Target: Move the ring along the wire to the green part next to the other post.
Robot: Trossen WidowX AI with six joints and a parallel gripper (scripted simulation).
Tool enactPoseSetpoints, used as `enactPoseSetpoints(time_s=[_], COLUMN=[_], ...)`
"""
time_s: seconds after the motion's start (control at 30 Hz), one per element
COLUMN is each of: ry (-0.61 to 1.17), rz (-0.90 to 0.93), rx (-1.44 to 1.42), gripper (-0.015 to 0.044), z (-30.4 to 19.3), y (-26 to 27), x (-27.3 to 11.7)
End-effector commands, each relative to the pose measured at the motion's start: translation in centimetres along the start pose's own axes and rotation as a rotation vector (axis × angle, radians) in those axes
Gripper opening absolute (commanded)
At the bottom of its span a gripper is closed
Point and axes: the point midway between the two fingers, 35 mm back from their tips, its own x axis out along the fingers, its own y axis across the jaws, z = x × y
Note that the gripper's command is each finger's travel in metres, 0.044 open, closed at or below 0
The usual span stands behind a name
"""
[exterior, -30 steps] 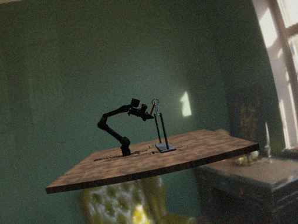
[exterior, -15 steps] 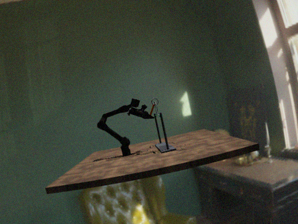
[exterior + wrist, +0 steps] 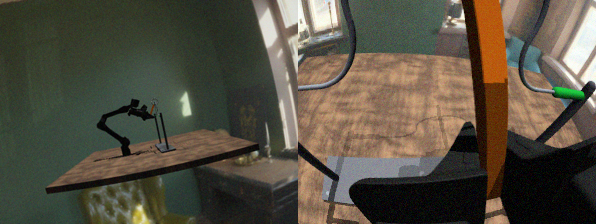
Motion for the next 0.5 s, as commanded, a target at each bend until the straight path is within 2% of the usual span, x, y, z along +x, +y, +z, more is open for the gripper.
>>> enactPoseSetpoints(time_s=[0.0,0.47], ry=[0.002,-0.011], rz=[-0.032,-0.154], rx=[-0.056,-0.265], gripper=[-0.0150,-0.0150], z=[-0.2,0.0], y=[-0.3,-1.7], x=[0.1,0.0])
